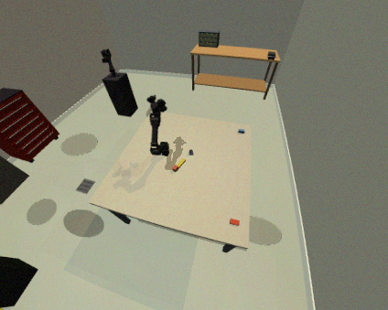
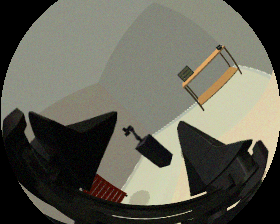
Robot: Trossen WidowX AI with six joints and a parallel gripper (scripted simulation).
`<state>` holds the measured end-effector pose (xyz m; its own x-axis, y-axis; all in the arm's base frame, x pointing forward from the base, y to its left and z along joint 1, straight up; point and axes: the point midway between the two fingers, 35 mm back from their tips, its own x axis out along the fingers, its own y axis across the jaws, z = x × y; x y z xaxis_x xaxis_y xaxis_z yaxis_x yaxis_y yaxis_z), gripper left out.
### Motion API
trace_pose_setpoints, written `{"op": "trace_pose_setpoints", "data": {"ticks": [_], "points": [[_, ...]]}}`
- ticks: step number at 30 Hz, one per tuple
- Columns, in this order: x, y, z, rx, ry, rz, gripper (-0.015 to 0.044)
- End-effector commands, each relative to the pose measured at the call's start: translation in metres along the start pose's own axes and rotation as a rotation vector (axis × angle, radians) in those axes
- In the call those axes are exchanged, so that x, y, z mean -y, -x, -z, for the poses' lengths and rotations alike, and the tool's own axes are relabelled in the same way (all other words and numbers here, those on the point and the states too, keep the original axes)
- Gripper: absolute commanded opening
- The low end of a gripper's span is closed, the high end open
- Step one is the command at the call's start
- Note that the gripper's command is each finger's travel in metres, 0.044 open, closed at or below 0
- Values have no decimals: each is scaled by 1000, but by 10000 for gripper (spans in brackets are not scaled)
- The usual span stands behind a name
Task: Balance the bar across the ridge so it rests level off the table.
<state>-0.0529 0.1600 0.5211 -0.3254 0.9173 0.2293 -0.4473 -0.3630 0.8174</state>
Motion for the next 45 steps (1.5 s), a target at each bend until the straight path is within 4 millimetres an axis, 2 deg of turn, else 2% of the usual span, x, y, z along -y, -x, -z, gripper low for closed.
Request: {"op": "trace_pose_setpoints", "data": {"ticks": [1, 12, 23, 34, 45], "points": [[19, -8, -3, 21, 74, 79, 315], [67, -18, -20, 72, 268, 289, 315], [117, -16, -40, 89, 436, 512, 315], [166, -2, -62, 64, 579, 739, 315], [211, 24, -82, -1, 688, 962, 315]]}}
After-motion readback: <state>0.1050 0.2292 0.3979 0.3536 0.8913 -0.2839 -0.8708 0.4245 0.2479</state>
